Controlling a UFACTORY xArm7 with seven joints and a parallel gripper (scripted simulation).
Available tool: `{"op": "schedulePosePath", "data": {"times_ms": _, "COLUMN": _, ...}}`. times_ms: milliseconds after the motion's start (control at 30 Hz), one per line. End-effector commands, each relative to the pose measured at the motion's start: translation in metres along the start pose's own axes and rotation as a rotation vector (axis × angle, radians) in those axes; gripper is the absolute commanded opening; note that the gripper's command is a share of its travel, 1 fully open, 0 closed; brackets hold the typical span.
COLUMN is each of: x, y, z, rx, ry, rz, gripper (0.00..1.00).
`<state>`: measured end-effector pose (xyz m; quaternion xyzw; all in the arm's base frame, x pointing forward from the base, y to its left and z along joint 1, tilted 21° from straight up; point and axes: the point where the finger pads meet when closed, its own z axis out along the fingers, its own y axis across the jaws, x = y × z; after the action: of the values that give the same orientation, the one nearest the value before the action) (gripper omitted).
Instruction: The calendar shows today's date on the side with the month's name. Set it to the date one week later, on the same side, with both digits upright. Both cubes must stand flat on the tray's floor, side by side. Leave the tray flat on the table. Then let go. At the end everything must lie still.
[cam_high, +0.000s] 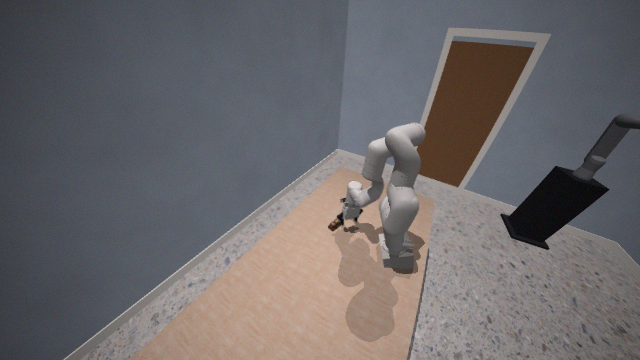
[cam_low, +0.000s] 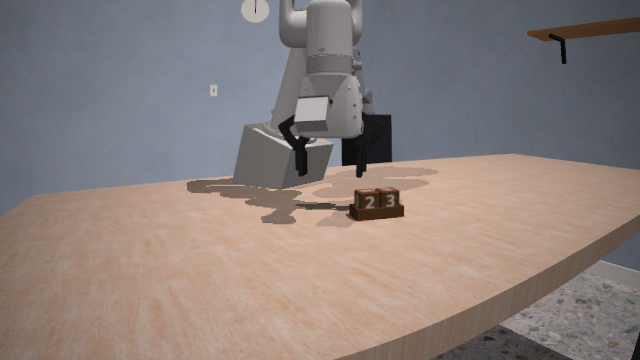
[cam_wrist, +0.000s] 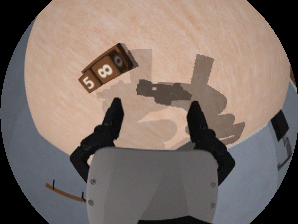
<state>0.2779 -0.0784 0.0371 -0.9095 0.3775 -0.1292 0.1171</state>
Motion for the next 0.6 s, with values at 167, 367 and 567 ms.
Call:
{"op": "schedulePosePath", "data": {"times_ms": 167, "x": -0.004, "y": 0.021, "z": -0.002, "rx": 0.012, "ry": 0.004, "rz": -0.143, "gripper": 1.00}}
{"op": "schedulePosePath", "data": {"times_ms": 367, "x": -0.007, "y": 0.035, "z": -0.002, "rx": 0.012, "ry": 0.004, "rz": -0.143, "gripper": 1.00}}
{"op": "schedulePosePath", "data": {"times_ms": 567, "x": -0.007, "y": 0.034, "z": -0.001, "rx": 0.013, "ry": 0.004, "rz": -0.143, "gripper": 1.00}}
